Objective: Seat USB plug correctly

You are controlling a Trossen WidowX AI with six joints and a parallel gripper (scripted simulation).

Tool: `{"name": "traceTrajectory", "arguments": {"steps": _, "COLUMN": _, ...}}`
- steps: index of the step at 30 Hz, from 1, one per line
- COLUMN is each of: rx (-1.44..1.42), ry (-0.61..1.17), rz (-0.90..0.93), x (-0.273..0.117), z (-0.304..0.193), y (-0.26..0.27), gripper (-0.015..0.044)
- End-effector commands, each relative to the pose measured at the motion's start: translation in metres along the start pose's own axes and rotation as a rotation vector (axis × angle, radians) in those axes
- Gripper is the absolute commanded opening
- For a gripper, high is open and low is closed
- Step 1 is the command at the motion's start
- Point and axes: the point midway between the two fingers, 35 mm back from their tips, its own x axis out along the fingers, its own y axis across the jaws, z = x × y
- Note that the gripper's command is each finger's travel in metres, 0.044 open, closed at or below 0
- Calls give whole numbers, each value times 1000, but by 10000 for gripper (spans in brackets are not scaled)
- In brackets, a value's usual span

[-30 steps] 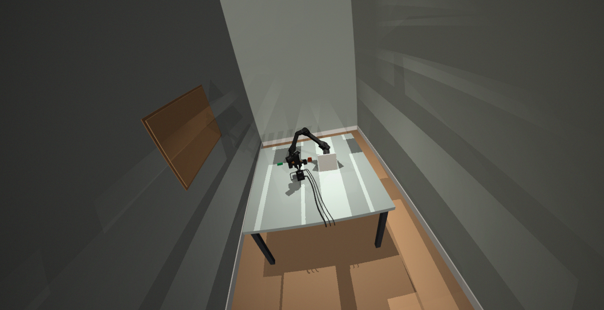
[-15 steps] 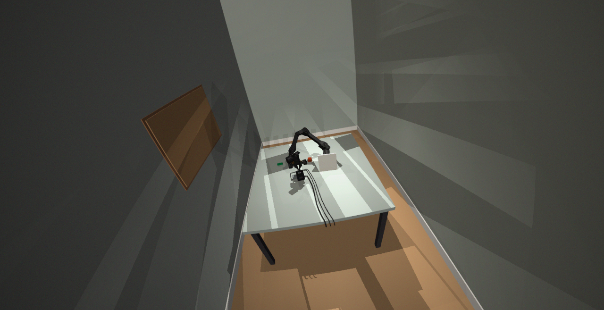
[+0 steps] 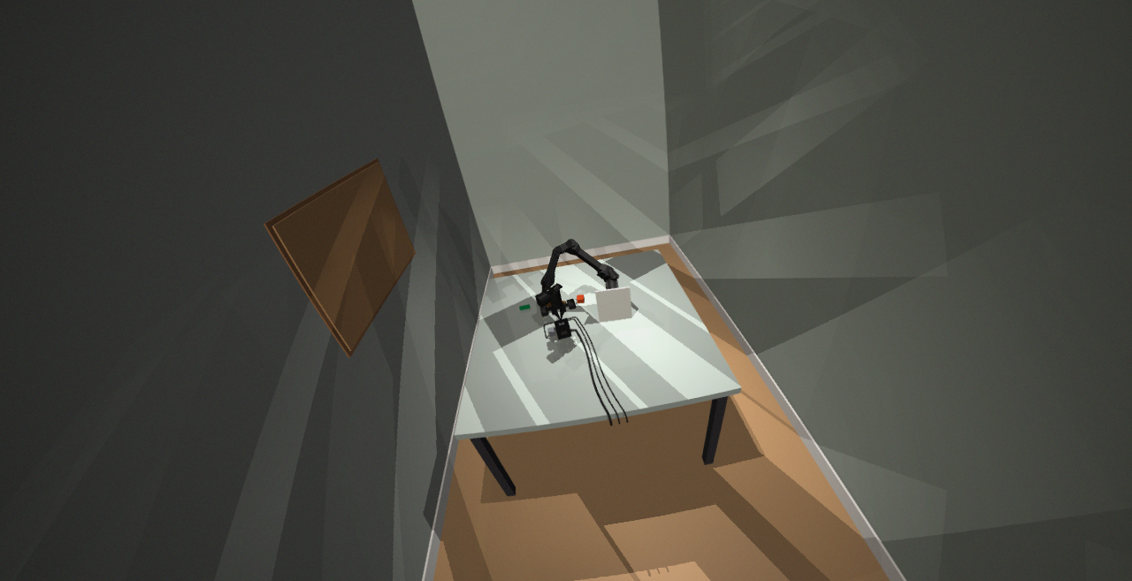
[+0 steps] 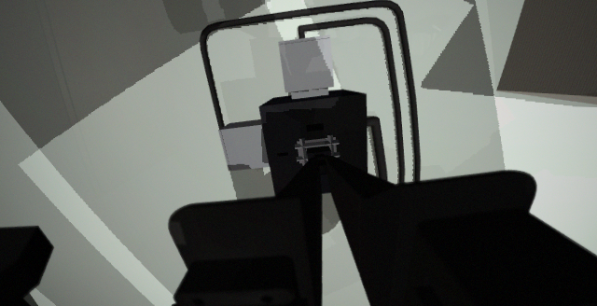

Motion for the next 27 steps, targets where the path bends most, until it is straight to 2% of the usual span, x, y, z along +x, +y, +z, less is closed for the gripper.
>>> {"name": "traceTrajectory", "arguments": {"steps": 1, "rx": -3, "ry": -5, "rz": 2, "x": 1, "z": 0, "y": 0, "gripper": 0}}
{"name": "traceTrajectory", "arguments": {"steps": 27, "rx": -3, "ry": -5, "rz": 2, "x": 4, "z": 0, "y": 0, "gripper": 0}}
